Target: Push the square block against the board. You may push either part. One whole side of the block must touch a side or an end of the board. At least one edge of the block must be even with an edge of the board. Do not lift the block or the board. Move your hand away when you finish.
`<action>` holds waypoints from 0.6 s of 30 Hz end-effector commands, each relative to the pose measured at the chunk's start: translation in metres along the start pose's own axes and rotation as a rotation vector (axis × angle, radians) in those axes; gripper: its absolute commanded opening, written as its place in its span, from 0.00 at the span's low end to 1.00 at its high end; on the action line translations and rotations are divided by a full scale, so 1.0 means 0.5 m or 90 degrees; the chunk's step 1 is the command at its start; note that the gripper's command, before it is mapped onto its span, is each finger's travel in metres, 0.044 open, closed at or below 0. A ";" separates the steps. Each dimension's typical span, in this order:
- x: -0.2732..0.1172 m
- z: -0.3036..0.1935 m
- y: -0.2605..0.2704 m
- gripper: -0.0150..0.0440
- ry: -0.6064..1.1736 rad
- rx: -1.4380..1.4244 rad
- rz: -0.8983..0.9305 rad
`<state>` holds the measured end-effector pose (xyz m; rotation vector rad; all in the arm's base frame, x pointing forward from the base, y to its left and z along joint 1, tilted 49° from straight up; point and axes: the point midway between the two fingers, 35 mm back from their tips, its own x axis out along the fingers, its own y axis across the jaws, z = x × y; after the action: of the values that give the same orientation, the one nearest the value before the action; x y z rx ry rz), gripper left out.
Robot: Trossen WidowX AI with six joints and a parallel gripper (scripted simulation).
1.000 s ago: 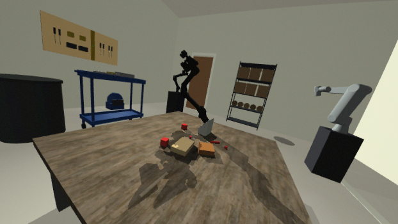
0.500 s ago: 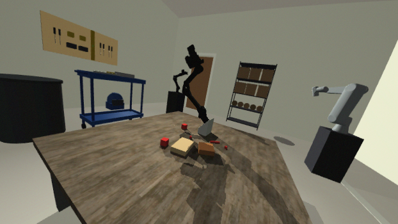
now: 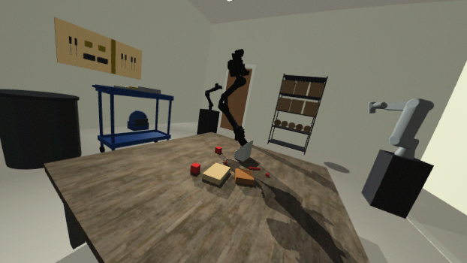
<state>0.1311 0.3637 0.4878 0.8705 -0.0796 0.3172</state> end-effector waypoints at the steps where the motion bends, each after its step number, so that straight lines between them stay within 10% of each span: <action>1: 0.014 -0.047 -0.007 0.25 0.010 -0.080 0.008; 18: 0.091 -0.183 -0.075 0.25 0.048 -0.347 0.000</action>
<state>0.1737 0.4128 0.4255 0.4023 -0.0964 0.3059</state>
